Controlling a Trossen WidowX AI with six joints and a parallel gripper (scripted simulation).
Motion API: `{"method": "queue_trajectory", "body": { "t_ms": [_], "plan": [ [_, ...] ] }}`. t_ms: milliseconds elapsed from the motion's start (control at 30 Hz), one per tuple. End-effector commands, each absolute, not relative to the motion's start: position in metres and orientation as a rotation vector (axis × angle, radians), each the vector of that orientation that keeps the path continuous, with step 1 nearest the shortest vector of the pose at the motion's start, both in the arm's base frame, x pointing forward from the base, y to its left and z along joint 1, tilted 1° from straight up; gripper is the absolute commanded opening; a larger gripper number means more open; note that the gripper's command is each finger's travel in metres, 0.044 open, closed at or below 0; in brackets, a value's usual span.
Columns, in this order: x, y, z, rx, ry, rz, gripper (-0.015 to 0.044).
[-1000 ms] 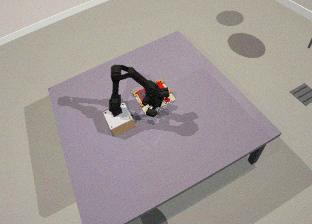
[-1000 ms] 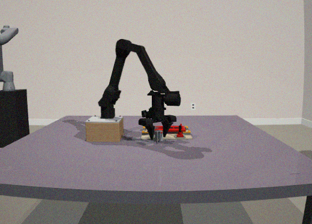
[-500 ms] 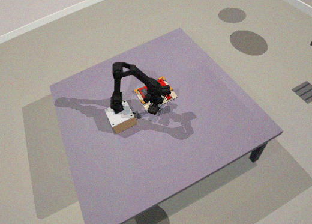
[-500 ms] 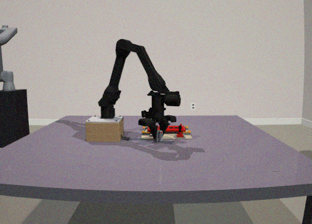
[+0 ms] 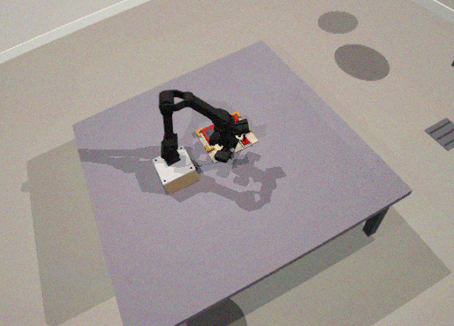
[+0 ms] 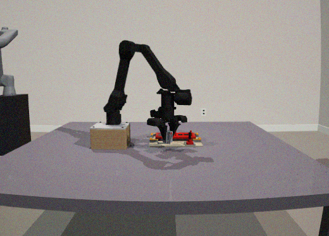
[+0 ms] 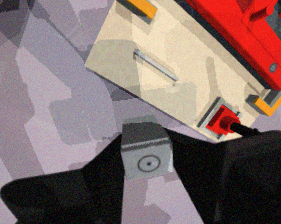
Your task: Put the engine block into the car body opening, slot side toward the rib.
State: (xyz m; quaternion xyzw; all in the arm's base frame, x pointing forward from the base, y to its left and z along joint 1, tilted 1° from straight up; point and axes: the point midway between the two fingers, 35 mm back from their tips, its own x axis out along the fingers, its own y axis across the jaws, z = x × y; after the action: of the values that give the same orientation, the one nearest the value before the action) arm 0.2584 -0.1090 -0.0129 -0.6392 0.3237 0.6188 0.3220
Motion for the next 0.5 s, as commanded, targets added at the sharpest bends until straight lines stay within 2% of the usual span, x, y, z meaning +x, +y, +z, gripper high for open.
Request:
{"method": "queue_trajectory", "body": {
  "t_ms": [0, 467],
  "plan": [
    [0.261, -0.11, 0.001, -1.68, 0.849, 1.617, 0.0],
    [0.26, -0.109, 0.044, -1.681, 0.849, 1.617, 0.0]
  ]
}}
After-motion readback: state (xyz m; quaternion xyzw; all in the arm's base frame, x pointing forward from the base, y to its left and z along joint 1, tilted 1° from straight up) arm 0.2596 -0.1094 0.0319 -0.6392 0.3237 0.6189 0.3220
